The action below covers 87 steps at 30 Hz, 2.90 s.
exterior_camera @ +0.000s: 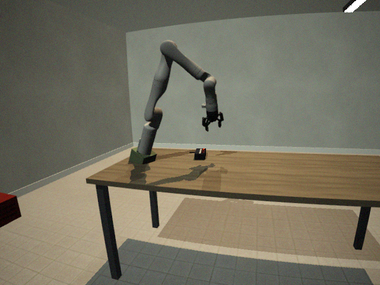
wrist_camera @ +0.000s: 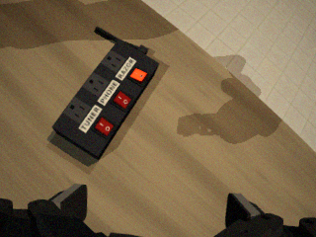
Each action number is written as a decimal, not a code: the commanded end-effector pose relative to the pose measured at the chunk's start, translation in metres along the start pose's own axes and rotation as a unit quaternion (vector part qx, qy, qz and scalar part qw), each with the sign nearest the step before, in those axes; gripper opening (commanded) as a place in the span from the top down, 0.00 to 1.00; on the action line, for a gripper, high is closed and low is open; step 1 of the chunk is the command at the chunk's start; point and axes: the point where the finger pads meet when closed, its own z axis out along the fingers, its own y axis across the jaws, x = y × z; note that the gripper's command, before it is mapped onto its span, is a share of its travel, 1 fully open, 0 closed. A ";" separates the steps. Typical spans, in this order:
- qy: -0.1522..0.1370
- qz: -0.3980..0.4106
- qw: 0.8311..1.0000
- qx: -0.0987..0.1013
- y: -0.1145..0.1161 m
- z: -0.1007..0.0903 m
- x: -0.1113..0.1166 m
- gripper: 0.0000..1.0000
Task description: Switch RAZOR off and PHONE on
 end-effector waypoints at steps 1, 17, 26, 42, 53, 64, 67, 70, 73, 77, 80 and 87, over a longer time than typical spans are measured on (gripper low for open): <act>-0.006 -0.008 1.000 0.008 -0.001 0.005 0.007 0.00; -0.027 -0.024 0.999 0.027 -0.004 0.016 0.017 0.00; -0.037 -0.031 0.998 0.036 -0.006 0.022 0.022 0.00; -0.046 -0.039 0.997 0.044 -0.008 0.027 0.026 0.00; -0.063 -0.053 0.995 0.058 -0.012 0.038 0.034 0.00; -0.071 -0.060 0.994 0.065 -0.014 0.043 0.038 0.00; -0.071 -0.060 0.994 0.065 -0.014 0.043 0.038 0.00; -0.079 -0.067 0.992 0.071 -0.016 0.047 0.042 0.00; -0.079 -0.067 0.992 0.071 -0.016 0.047 0.042 0.00; -0.079 -0.067 0.992 0.071 -0.016 0.047 0.042 0.00; -0.085 -0.074 0.991 0.076 -0.018 0.052 0.045 0.00; -0.092 -0.080 0.989 0.081 -0.020 0.056 0.048 0.00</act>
